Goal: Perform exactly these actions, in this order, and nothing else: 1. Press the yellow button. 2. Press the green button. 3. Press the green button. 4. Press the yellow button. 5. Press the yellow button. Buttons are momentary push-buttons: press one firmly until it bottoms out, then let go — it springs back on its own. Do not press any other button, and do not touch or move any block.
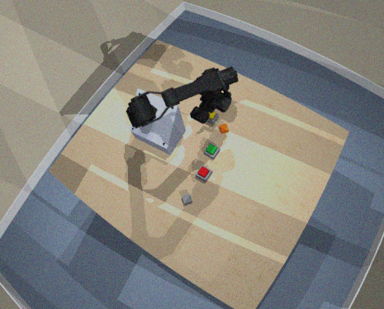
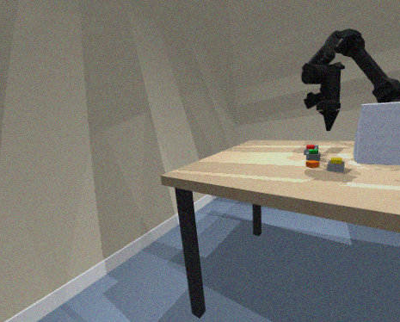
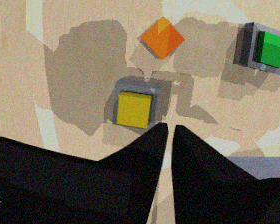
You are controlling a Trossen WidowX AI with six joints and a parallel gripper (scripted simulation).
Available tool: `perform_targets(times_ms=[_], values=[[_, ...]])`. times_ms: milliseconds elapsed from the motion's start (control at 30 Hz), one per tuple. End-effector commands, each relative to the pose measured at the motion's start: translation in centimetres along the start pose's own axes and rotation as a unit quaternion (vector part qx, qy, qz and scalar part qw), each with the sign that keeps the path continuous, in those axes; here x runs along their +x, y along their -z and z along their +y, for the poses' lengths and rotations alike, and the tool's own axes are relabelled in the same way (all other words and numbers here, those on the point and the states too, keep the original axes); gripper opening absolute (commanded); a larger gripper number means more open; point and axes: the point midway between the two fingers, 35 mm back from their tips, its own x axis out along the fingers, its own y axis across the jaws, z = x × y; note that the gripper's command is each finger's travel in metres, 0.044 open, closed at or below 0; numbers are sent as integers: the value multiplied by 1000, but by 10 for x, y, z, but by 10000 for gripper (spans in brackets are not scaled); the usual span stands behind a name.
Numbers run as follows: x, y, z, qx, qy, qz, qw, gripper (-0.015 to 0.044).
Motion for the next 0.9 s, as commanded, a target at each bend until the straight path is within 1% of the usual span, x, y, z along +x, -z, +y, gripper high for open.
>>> perform_targets(times_ms=[0, 233, 267, 333, 400, 633, 867], values=[[4, 31, 32, 5, 6, 1, 1000, 20], [8, 31, 33, 5, 6, 1, 1000, 20], [19, 30, 33, 5, 6, 1, 1000, 20], [53, 30, 32, 6, 7, 1, 1000, 20], [67, 31, 31, 6, 7, 1, 1000, 20], [68, 31, 31, 6, 7, 1, 1000, 20], [79, 31, 31, 6, 7, 1, 1000, 20]])
